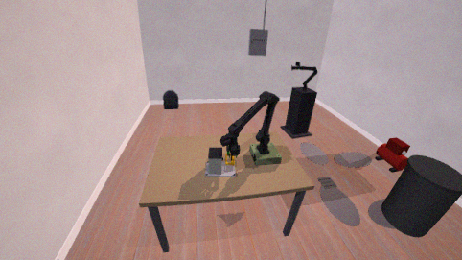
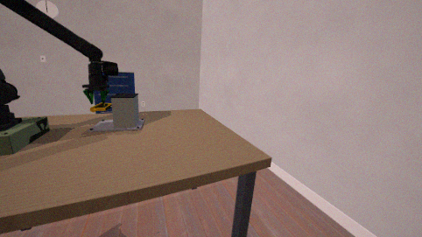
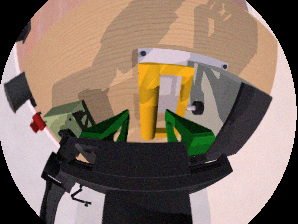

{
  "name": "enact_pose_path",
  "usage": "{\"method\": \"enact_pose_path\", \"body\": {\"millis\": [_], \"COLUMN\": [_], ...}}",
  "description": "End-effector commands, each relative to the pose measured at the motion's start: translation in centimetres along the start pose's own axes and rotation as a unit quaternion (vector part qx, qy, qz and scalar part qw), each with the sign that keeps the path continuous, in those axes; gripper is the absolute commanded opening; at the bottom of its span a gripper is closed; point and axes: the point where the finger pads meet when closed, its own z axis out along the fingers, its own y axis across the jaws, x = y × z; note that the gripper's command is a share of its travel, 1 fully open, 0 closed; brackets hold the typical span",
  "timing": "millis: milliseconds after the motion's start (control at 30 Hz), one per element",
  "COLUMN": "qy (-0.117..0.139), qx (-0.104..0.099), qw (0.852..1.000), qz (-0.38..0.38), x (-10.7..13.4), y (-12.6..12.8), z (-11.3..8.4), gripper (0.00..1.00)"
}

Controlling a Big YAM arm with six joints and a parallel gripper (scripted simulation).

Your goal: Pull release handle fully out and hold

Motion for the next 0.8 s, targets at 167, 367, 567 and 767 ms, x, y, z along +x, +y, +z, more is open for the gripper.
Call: {"method": "enact_pose_path", "body": {"millis": [167,367,567,767], "qy": [-0.006,-0.006,-0.006,-0.006], "qx": [0.006,0.006,0.006,0.006], "qw": [1.000,1.000,1.000,1.000], "qz": [-0.007,-0.007,-0.007,-0.007], "x": [-0.8,-0.8,-0.8,-0.8], "y": [-0.9,-0.9,-0.9,-0.9], "z": [0.3,0.6,1.0,1.3], "gripper": [0.52,0.52,0.52,0.52]}}
